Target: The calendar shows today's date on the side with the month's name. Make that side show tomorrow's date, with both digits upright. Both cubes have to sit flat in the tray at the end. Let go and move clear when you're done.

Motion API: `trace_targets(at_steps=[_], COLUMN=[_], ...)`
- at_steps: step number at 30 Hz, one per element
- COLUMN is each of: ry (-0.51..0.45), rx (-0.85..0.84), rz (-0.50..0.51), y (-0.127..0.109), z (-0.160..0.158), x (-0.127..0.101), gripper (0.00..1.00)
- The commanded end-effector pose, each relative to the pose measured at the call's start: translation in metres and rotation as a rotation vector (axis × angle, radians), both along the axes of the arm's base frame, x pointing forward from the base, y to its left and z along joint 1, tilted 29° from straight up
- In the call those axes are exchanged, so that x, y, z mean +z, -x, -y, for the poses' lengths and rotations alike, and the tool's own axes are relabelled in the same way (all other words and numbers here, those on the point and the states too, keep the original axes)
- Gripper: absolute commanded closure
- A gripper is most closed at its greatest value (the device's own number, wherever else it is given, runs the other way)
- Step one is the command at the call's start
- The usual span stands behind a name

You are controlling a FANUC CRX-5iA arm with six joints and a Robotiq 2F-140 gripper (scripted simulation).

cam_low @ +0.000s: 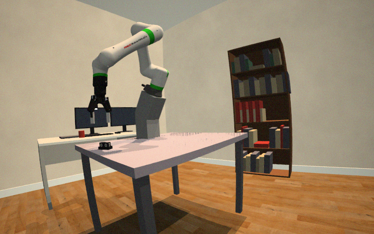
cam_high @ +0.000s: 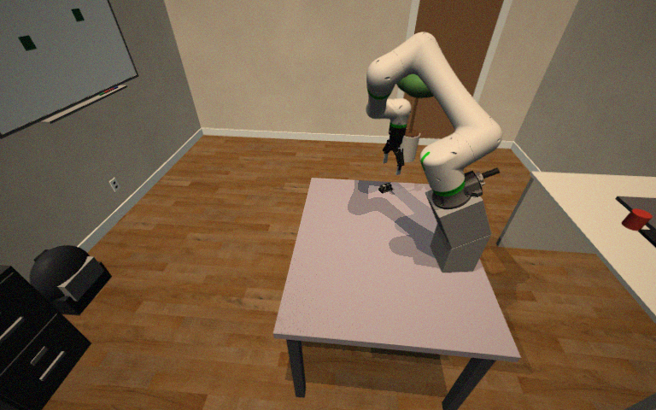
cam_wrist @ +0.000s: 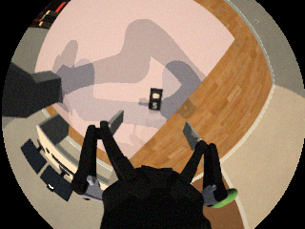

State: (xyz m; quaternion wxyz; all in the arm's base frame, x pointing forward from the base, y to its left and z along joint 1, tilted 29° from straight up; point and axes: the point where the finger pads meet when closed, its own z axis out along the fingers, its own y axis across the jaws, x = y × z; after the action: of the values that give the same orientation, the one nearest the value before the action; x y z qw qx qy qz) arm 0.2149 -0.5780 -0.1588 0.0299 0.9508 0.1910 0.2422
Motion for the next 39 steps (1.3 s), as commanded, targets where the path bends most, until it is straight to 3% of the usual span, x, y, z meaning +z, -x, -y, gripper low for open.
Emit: trace_targets(at_steps=[1, 39], ry=[-0.073, -0.564], rx=[-0.136, -1.051], rz=[-0.007, -0.041], y=[-0.0007, -0.0064], z=[0.0002, -0.0003], x=[-0.0013, -0.0111], gripper=[0.0, 0.0])
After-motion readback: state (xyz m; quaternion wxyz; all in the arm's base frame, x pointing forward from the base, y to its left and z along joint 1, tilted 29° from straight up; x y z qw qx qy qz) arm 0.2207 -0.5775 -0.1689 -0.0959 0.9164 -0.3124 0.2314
